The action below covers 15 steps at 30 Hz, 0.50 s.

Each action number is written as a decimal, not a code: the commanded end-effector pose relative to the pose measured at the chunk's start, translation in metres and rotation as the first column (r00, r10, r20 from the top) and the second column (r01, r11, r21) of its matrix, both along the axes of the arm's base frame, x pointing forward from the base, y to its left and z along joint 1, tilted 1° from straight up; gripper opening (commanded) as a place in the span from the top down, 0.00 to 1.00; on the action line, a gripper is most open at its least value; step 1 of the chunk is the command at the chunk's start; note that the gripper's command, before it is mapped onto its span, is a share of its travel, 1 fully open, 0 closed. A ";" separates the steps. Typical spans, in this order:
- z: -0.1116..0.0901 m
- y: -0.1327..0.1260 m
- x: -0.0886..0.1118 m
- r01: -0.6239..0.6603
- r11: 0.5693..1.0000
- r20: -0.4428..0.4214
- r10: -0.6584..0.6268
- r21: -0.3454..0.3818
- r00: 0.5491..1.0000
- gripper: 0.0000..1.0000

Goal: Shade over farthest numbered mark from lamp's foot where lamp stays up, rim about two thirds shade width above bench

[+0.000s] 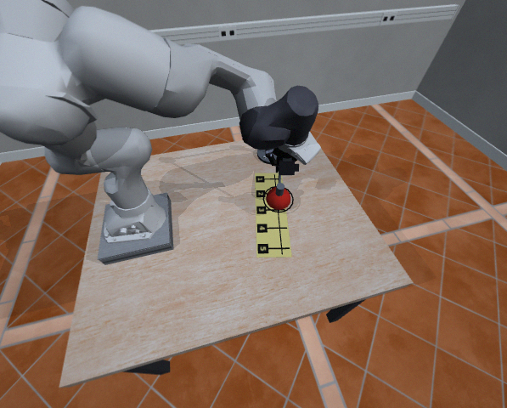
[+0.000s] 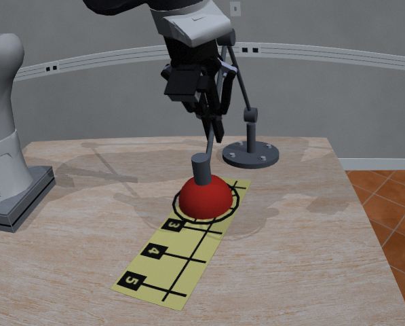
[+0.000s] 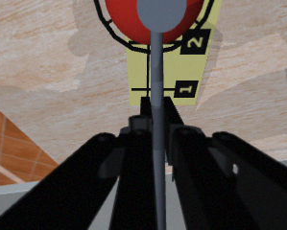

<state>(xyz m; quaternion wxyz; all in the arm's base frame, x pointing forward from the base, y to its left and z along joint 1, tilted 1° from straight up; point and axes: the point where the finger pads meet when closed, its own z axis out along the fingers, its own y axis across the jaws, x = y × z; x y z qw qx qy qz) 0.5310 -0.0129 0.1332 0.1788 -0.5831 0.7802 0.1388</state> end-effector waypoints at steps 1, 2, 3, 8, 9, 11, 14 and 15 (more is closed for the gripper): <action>0.000 0.000 0.000 0.000 1.000 0.000 0.000 0.000 1.000 0.90; 0.000 -0.002 -0.001 0.000 1.000 0.000 0.000 0.000 1.000 0.90; -0.001 -0.005 -0.001 0.001 1.000 0.001 -0.001 0.000 1.000 0.90; -0.003 -0.018 -0.005 0.005 1.000 0.001 -0.005 0.000 1.000 0.90; -0.003 -0.020 -0.005 0.005 1.000 0.001 -0.005 0.000 1.000 0.90; -0.004 -0.025 -0.007 0.007 1.000 0.002 -0.007 0.000 1.000 0.90; -0.006 -0.033 -0.009 0.009 1.000 0.002 -0.009 0.000 1.000 0.90; -0.006 -0.035 -0.009 0.010 1.000 0.002 -0.010 0.000 1.000 0.90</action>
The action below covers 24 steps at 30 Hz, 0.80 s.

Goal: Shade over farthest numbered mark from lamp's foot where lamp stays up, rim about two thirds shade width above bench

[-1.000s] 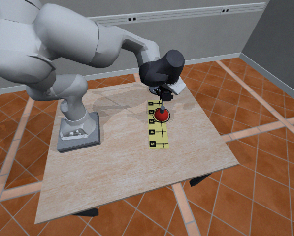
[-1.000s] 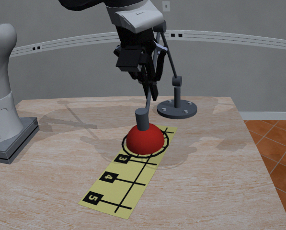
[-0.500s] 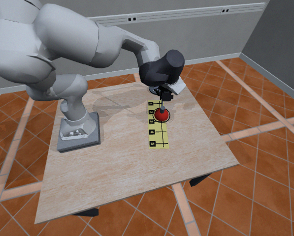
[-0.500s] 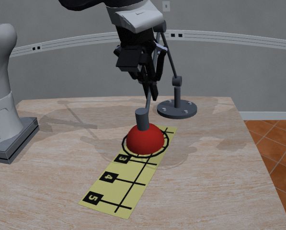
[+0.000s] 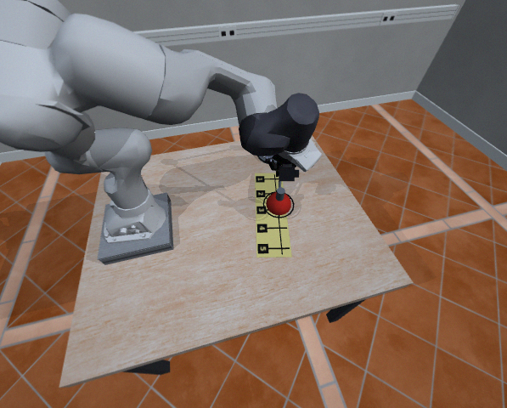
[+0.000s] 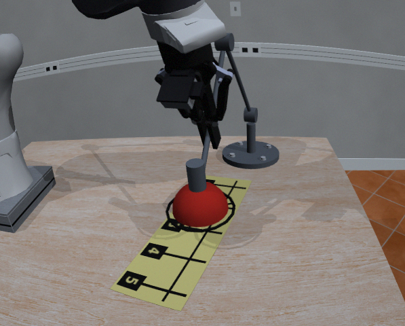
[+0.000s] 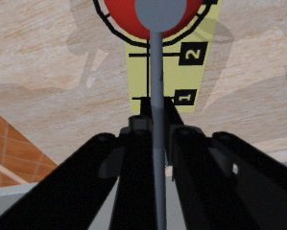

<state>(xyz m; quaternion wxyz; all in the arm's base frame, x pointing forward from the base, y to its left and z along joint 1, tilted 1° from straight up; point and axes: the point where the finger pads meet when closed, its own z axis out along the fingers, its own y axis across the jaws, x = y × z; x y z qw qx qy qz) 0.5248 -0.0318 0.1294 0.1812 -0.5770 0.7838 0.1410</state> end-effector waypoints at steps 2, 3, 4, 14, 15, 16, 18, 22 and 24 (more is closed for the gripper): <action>-0.003 -0.019 -0.004 -0.003 1.000 0.004 0.003 -0.008 1.000 0.90; -0.003 -0.019 -0.004 -0.003 1.000 0.004 0.003 -0.008 1.000 0.90; -0.003 -0.021 -0.004 -0.003 1.000 0.004 0.003 -0.008 1.000 0.90; -0.008 -0.044 -0.010 -0.006 1.000 0.004 0.006 -0.008 1.000 0.90; -0.009 -0.046 -0.011 -0.007 1.000 0.004 0.007 -0.008 1.000 0.90; -0.010 -0.049 -0.011 -0.007 1.000 0.004 0.007 -0.008 1.000 0.90; -0.011 -0.053 -0.013 -0.007 1.000 0.004 0.007 -0.008 1.000 0.90; -0.011 -0.054 -0.013 -0.007 1.000 0.004 0.007 -0.008 1.000 0.90; -0.011 -0.055 -0.013 -0.007 1.000 0.004 0.007 -0.008 1.000 0.90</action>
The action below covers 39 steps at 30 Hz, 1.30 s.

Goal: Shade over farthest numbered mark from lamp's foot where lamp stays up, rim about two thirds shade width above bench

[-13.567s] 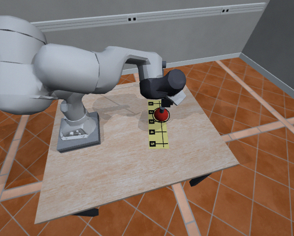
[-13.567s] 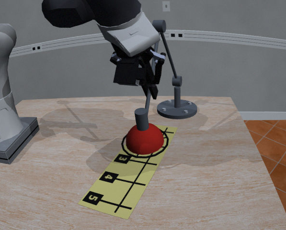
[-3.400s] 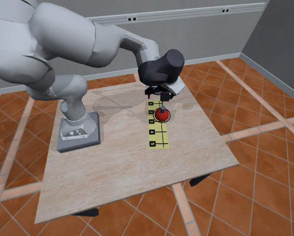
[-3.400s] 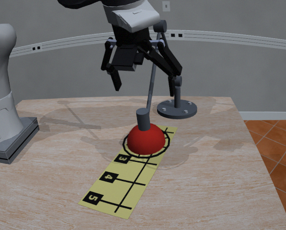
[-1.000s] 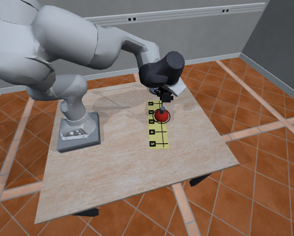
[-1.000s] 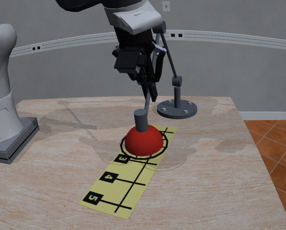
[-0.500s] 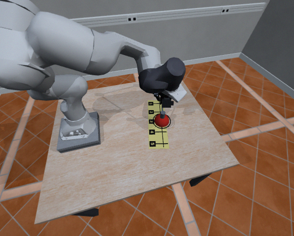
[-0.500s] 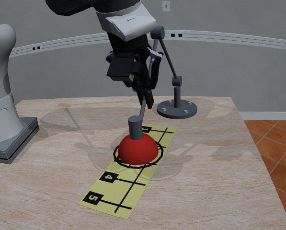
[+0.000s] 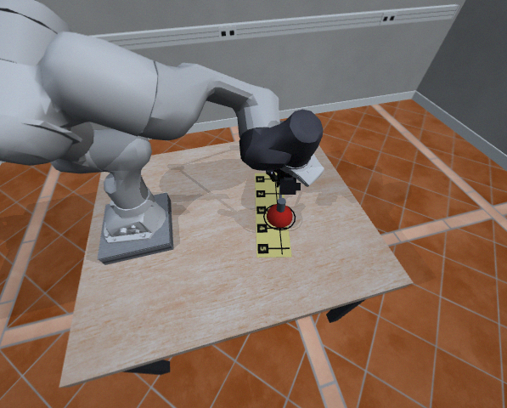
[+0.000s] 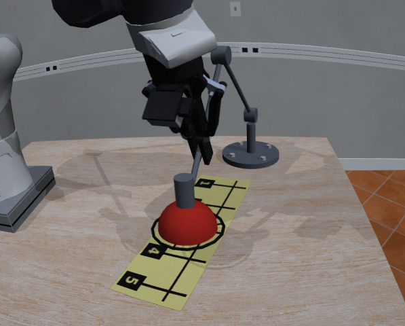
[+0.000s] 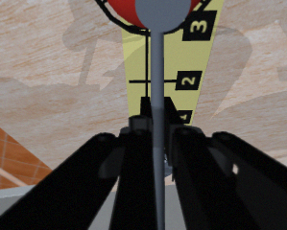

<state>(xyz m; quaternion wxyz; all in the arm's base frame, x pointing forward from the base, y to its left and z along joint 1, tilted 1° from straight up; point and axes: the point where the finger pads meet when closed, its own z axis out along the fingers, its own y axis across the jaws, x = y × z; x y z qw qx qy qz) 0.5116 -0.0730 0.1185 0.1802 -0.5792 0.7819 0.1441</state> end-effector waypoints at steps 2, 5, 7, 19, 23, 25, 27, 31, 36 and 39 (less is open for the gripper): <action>0.000 -0.015 0.000 0.000 1.000 0.008 0.000 -0.011 1.000 0.90; 0.000 -0.017 0.000 0.000 1.000 0.008 0.000 -0.011 1.000 0.90; 0.000 -0.018 0.000 0.000 1.000 0.008 0.000 -0.011 1.000 0.90; 0.000 -0.019 0.001 0.000 1.000 0.008 0.000 -0.011 1.000 0.90; 0.001 -0.017 0.001 0.000 1.000 0.008 0.000 -0.011 1.000 0.90; 0.001 -0.016 0.001 0.000 1.000 0.008 0.000 -0.011 1.000 0.90; 0.001 -0.016 0.002 0.000 1.000 0.008 0.000 -0.011 1.000 0.90; 0.001 -0.015 0.002 0.000 1.000 0.008 0.000 -0.011 1.000 0.90; 0.001 -0.015 0.002 0.000 1.000 0.008 0.000 -0.011 1.000 0.90; 0.001 -0.015 0.002 0.000 1.000 0.008 0.000 -0.011 1.000 0.90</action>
